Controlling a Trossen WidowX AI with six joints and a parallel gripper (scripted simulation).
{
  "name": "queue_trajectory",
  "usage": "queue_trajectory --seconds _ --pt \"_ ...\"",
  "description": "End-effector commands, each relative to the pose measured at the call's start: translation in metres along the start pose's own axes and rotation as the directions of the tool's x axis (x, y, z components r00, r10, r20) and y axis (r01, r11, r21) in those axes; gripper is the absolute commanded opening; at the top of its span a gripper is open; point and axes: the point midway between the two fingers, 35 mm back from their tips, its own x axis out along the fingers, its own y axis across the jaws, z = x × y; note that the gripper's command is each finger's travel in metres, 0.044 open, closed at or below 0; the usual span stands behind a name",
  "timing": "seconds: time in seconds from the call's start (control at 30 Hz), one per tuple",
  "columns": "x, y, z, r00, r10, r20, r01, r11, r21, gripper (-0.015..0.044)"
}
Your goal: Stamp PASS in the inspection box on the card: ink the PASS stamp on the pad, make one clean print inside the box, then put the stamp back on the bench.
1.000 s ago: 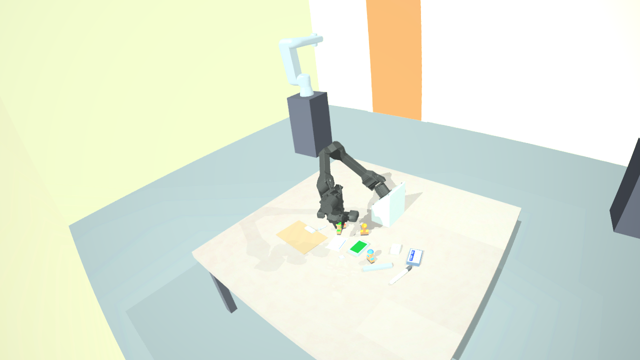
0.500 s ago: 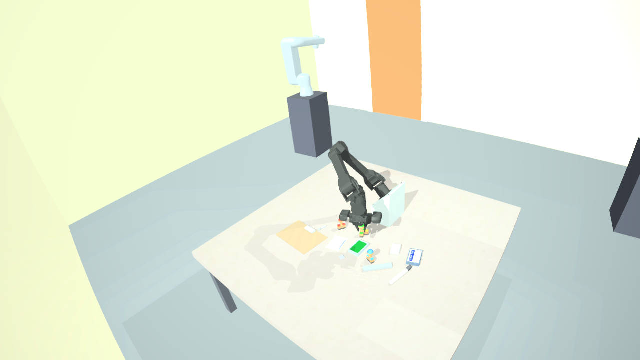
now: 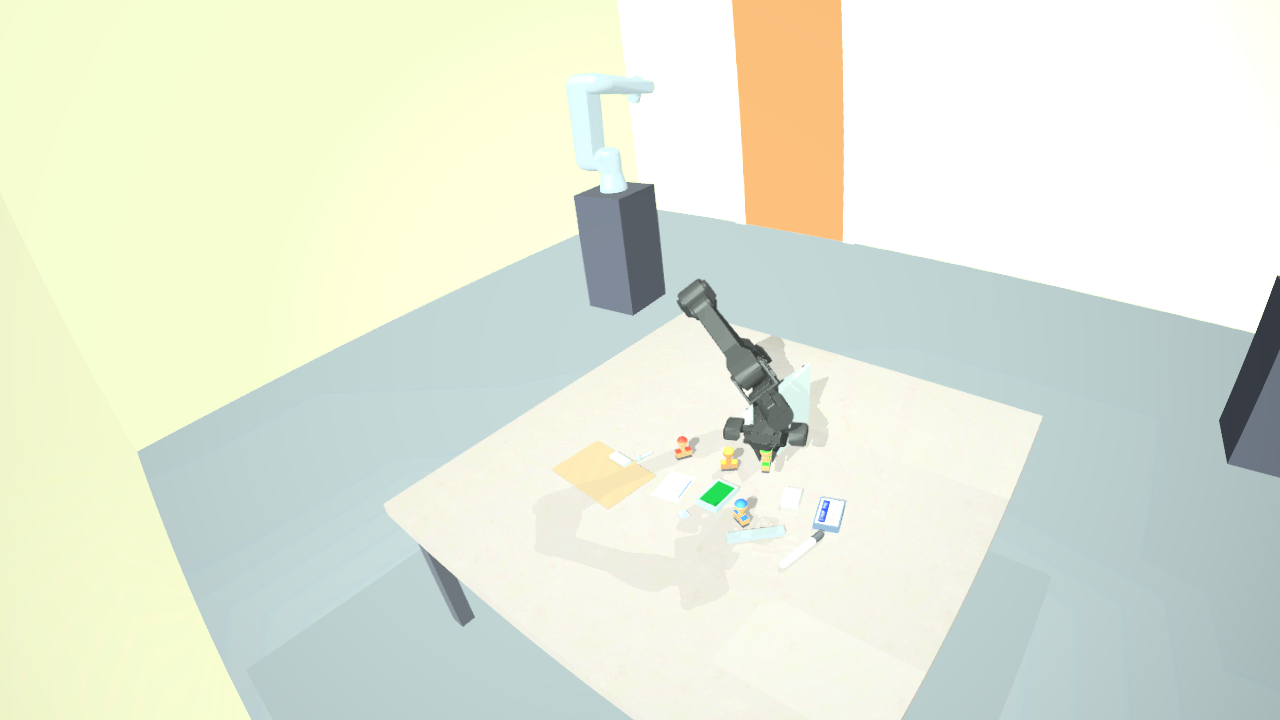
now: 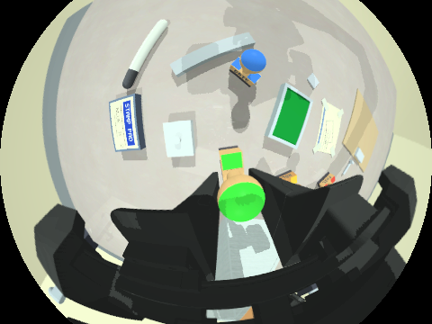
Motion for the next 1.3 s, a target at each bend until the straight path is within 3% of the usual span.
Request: queue_trajectory --seconds 0.0,1.27 --pt "0.004 0.016 -0.01 1.0 -0.01 -0.01 0.01 1.0 0.008 0.0" --pt "0.06 0.014 -0.01 1.0 -0.012 -0.01 0.012 1.0 0.008 0.0"
